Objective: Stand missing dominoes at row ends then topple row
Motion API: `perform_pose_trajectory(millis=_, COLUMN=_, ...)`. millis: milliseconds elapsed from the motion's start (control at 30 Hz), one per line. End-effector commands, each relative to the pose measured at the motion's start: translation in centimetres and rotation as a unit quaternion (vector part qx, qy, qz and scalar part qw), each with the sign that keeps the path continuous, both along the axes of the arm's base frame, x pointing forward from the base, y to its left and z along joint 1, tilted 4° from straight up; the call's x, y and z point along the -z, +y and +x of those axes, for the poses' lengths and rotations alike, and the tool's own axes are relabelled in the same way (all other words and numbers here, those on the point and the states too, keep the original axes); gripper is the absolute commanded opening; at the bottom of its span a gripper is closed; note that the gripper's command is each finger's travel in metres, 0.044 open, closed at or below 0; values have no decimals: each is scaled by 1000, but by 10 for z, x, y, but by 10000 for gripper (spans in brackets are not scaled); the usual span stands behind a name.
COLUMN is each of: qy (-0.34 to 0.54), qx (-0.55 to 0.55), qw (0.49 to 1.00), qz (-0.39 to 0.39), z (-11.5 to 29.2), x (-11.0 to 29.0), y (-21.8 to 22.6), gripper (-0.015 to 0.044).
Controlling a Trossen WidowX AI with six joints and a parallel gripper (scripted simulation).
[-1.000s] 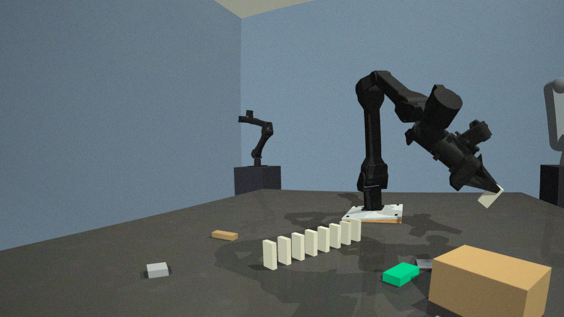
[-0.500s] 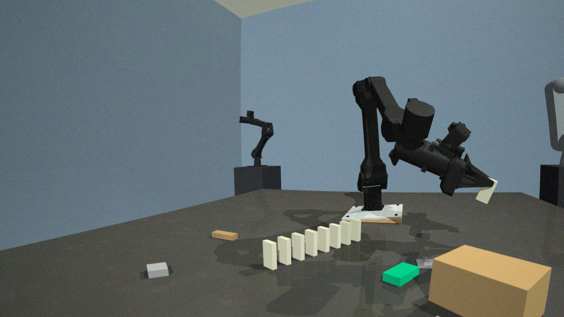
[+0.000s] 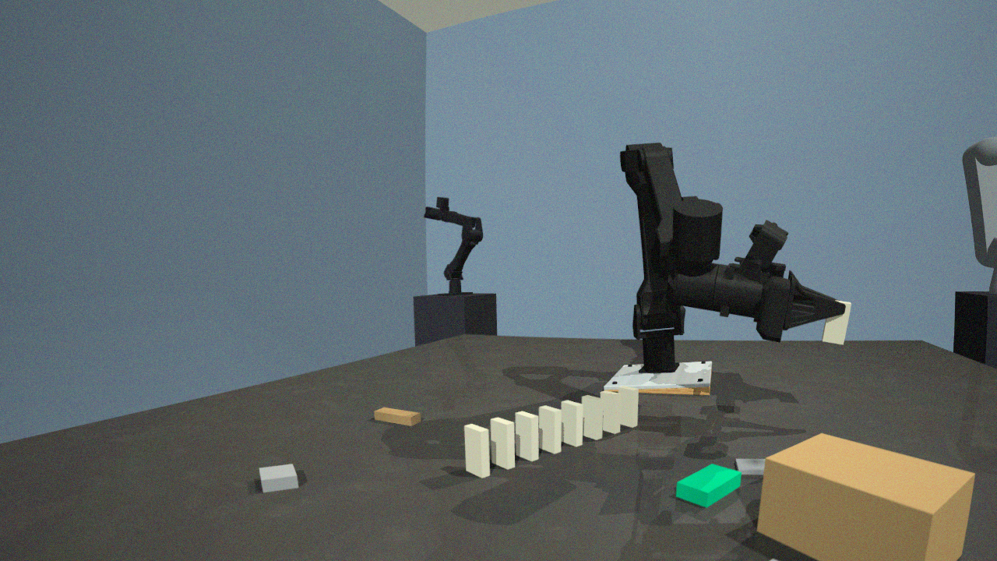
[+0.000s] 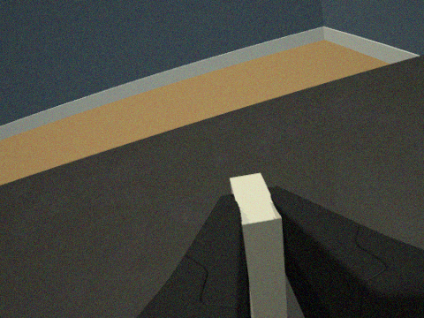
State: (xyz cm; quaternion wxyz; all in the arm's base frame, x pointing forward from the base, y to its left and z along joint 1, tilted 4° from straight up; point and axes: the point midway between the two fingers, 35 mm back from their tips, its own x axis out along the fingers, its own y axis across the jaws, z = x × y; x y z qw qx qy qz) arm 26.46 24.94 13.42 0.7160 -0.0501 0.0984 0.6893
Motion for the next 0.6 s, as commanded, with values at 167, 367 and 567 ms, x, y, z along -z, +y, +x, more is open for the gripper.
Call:
perform_pose_trajectory(millis=167, qy=-23, qx=-30, qw=998, qz=49, z=-23, x=-5, y=-20, gripper=28)
perform_pose_trajectory(millis=367, qy=-44, qx=-51, qw=995, qz=73, z=-40, x=-6, y=-33, gripper=28)
perform_pose_trajectory(millis=567, qy=-46, qx=-53, qw=995, qz=75, z=-42, x=-6, y=-34, gripper=28)
